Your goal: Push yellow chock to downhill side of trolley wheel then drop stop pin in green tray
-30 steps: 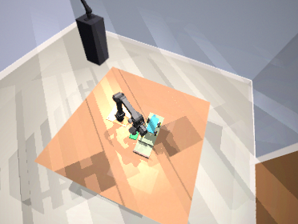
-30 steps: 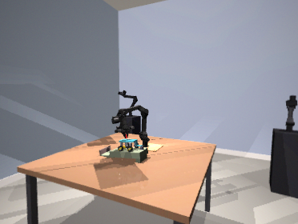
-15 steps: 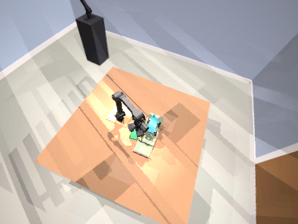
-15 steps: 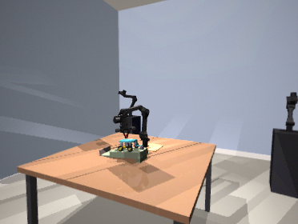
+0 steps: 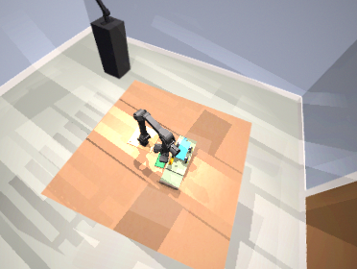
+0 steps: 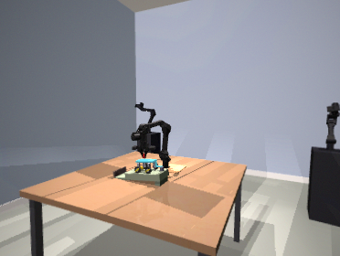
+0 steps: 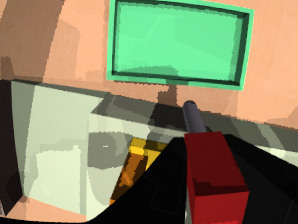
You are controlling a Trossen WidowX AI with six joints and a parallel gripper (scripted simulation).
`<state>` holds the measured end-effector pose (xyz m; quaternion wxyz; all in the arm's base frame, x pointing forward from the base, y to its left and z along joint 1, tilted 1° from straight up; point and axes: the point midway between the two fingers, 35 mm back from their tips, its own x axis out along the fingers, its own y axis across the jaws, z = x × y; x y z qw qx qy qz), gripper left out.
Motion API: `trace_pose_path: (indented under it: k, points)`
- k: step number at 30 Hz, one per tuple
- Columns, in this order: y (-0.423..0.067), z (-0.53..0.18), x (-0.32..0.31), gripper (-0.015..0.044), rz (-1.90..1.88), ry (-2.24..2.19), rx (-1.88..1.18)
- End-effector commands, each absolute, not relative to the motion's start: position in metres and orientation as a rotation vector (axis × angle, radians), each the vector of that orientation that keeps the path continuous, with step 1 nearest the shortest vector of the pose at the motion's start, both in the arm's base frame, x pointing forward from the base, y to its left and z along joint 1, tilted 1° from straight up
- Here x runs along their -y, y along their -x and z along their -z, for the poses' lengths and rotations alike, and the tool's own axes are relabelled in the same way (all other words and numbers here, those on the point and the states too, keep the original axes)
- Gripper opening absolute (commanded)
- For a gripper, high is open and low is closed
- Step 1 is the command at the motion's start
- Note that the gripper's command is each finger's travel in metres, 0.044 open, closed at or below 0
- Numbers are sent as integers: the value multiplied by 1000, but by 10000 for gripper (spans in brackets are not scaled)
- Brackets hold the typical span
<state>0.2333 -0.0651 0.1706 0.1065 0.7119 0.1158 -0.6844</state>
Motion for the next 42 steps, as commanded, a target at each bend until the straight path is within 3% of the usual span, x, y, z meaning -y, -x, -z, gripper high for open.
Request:
trace_pose_path:
  k: [1, 23, 31, 42]
  points:
    - [-233, -171, 65, 0, 2061, -2142, -223]
    - [-206, -150, 67, 0, 2091, -2158, -166]
    - [-206, -131, 62, 0, 2171, -2208, -347]
    - [-205, -101, 49, 0, 2179, -2216, -367]
